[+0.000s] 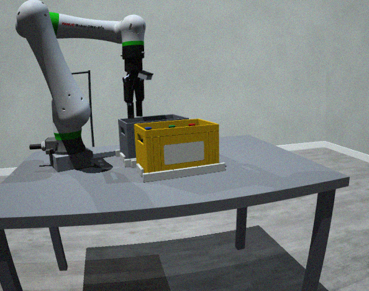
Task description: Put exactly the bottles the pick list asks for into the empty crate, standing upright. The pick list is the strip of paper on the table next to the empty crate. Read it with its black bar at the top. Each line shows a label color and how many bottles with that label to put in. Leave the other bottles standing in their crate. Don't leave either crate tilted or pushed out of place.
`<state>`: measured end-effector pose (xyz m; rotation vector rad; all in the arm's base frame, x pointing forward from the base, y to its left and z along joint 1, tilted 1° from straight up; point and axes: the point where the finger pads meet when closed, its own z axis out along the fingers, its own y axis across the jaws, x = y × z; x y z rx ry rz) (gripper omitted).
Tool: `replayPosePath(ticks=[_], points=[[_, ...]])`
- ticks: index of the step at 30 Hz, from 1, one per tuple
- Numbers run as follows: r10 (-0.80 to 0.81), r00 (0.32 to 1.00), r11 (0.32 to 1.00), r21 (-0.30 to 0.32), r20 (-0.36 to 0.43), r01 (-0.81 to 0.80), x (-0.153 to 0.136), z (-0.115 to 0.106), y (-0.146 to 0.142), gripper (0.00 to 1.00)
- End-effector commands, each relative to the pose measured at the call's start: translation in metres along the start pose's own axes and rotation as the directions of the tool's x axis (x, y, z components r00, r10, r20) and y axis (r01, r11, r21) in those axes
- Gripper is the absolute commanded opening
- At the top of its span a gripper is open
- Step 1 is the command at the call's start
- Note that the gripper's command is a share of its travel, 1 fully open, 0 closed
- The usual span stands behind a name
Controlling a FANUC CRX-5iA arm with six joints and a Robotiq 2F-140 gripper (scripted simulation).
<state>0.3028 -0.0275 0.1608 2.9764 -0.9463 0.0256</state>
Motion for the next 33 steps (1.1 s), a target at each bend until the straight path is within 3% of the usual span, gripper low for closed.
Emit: replayPosePath(ticks=[1, 10, 14, 33], points=[[0.0, 1.0, 1.0, 0.001, -0.001, 0.0, 0.0, -0.01, 0.0, 0.44], [0.0, 1.0, 1.0, 0.001, -0.001, 0.0, 0.0, -0.034, 0.0, 0.44], [0.0, 1.0, 1.0, 0.001, -0.001, 0.0, 0.003, -0.034, 0.0, 0.44], [0.0, 1.0, 1.0, 0.0, -0.001, 0.0, 0.088, -0.034, 0.004, 0.44]])
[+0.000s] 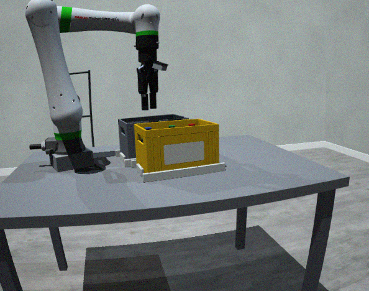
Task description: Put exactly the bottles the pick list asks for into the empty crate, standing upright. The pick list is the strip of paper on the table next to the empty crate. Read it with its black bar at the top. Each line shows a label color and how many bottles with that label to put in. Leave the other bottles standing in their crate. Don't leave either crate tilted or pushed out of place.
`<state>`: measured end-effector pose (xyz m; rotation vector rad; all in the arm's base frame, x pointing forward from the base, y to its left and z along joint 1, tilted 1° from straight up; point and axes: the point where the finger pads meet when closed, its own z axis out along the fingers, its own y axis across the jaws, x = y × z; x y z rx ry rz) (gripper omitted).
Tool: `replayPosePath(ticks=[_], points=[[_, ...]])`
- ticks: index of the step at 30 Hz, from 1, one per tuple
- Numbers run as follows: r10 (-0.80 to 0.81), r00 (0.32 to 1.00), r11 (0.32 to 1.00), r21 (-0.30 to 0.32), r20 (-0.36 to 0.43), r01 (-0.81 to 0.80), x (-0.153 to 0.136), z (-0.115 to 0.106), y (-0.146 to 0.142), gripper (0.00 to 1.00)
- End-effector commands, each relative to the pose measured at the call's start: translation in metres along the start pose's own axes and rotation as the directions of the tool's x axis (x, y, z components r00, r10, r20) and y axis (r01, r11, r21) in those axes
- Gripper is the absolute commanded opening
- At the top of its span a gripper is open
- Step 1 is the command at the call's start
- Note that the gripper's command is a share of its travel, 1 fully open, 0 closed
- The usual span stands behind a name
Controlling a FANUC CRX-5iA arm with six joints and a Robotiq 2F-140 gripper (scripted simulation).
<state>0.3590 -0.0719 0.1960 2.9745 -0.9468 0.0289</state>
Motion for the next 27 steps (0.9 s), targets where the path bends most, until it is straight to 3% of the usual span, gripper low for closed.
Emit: replayPosePath(ticks=[1, 27], points=[[-0.001, 1.0, 1.0, 0.001, 0.001, 0.001, 0.02, -0.001, 0.0, 0.44], [-0.001, 1.0, 1.0, 0.001, 0.001, 0.001, 0.14, 0.0, 0.006, 0.44]])
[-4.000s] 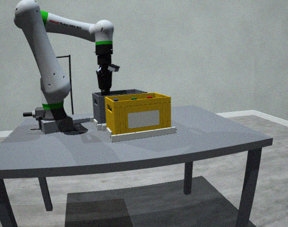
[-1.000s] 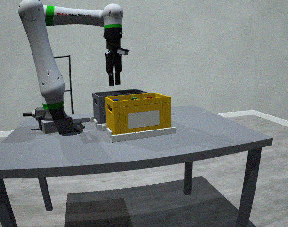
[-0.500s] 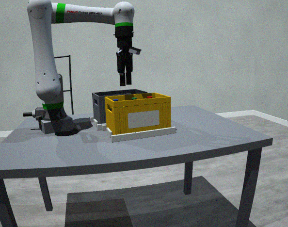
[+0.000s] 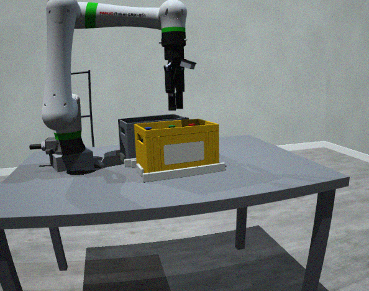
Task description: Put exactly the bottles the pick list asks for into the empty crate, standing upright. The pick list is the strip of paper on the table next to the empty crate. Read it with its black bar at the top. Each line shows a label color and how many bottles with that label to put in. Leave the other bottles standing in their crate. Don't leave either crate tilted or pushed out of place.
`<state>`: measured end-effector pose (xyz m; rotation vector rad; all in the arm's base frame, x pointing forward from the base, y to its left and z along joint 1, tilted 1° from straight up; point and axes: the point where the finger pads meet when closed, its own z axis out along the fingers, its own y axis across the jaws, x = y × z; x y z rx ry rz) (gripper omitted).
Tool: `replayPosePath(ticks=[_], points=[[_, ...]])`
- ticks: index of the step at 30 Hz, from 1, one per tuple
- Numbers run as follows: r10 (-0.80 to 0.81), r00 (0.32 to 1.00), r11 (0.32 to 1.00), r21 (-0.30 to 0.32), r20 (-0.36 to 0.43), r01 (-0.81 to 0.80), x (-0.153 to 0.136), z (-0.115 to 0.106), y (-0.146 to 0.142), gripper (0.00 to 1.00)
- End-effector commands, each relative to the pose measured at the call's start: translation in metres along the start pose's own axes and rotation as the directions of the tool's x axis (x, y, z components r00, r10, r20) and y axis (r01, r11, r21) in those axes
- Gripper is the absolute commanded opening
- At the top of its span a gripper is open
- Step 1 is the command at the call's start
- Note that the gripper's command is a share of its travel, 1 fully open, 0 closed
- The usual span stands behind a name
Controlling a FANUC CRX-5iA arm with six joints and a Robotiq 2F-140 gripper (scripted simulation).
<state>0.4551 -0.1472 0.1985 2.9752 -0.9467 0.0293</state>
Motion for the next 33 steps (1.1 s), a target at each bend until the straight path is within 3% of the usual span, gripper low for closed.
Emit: replayPosePath(ticks=[1, 3, 18, 33], points=[[-0.001, 1.0, 1.0, 0.001, 0.001, 0.001, 0.023, -0.001, 0.001, 0.44], [-0.001, 1.0, 1.0, 0.001, 0.001, 0.001, 0.023, -0.001, 0.001, 0.44], [-0.001, 1.0, 1.0, 0.001, 0.001, 0.001, 0.098, -0.001, 0.005, 0.44], [-0.001, 1.0, 1.0, 0.001, 0.001, 0.0, 0.104, 0.0, 0.005, 0.44]])
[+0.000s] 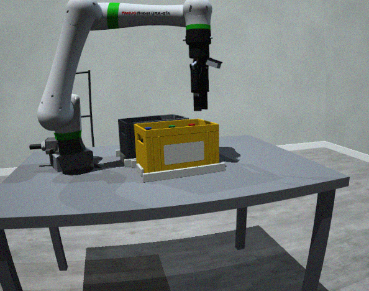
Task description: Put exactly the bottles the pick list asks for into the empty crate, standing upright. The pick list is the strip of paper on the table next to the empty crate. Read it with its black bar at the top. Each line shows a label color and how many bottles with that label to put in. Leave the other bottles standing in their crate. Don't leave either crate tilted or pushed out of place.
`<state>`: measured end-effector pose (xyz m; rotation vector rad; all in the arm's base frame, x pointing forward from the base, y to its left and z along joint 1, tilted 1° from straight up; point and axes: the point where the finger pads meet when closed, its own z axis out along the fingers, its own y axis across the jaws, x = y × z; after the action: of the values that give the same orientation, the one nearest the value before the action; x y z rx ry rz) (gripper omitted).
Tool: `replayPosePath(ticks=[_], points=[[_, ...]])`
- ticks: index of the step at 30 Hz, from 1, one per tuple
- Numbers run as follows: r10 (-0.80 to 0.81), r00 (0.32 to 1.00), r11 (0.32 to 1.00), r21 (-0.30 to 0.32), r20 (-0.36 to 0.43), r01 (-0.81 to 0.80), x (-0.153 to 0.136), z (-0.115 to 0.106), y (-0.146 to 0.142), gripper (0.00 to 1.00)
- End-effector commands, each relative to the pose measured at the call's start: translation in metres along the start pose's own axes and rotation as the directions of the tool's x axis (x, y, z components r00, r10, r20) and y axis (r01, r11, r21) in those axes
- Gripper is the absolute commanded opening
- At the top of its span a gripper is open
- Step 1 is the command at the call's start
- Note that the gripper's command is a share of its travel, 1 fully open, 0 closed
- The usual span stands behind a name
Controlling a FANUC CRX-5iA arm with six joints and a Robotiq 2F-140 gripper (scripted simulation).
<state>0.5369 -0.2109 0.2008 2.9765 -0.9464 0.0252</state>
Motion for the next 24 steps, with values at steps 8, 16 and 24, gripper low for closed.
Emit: replayPosePath(ticks=[8, 16, 24], points=[[0.0, 1.0, 1.0, 0.0, -0.002, 0.0, 0.001, 0.008, 0.0, 0.44], [0.0, 1.0, 1.0, 0.0, -0.002, 0.0, 0.001, 0.019, 0.0, 0.44], [0.0, 1.0, 1.0, 0.0, -0.002, 0.0, 0.001, 0.027, 0.0, 0.44]])
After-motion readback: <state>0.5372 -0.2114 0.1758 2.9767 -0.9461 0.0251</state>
